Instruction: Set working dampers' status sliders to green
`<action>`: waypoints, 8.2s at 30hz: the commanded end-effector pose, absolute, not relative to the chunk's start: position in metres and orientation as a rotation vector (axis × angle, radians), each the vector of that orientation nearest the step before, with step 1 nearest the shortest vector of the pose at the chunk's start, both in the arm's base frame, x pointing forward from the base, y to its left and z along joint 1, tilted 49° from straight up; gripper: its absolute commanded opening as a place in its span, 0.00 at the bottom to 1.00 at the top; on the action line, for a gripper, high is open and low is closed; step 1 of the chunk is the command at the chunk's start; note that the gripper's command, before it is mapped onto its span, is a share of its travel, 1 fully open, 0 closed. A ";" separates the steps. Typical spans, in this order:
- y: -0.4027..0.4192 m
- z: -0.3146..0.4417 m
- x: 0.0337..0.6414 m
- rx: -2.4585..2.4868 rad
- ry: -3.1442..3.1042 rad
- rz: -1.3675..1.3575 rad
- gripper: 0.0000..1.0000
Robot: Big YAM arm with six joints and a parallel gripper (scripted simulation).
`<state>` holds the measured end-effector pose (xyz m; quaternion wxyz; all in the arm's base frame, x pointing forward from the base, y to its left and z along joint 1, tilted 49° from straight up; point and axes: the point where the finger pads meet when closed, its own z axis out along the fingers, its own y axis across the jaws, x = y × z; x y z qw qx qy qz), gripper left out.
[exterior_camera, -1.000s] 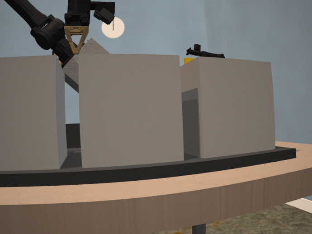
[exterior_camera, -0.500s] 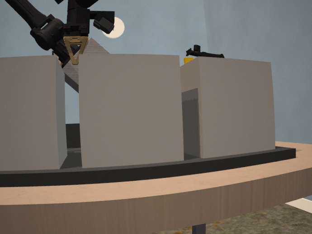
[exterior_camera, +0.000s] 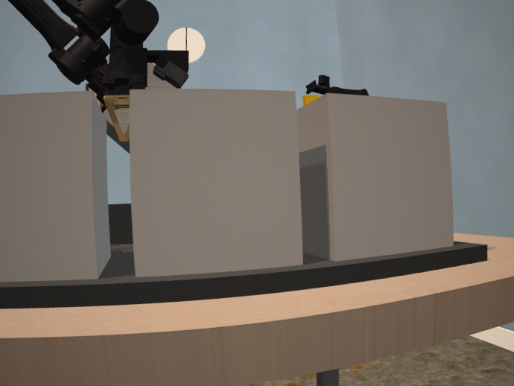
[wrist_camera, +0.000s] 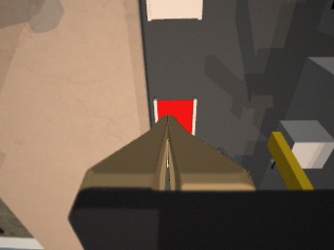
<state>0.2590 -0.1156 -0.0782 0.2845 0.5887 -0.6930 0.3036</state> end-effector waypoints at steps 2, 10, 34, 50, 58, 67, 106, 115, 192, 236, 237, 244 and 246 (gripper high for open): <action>-0.130 -0.092 0.259 1.608 -1.825 0.801 0.00; -0.151 -0.111 0.257 1.610 -1.826 0.798 0.00; -0.160 -0.120 0.263 1.619 -1.828 0.819 0.00; -0.101 -0.185 0.275 1.630 -1.818 0.815 0.00; -0.042 -0.253 0.287 1.629 -1.821 0.821 0.00; -0.022 -0.274 0.304 1.591 -1.873 0.836 0.00; -0.022 -0.279 0.292 1.607 -1.836 0.816 0.00; -0.022 -0.279 0.292 1.607 -1.836 0.816 0.00; -0.040 -0.298 0.291 1.612 -1.839 0.820 0.00; -0.039 -0.298 0.291 1.613 -1.836 0.819 0.00; -0.039 -0.298 0.291 1.613 -1.836 0.819 0.00; -0.039 -0.298 0.291 1.613 -1.836 0.819 0.00; -0.039 -0.298 0.291 1.613 -1.836 0.819 0.00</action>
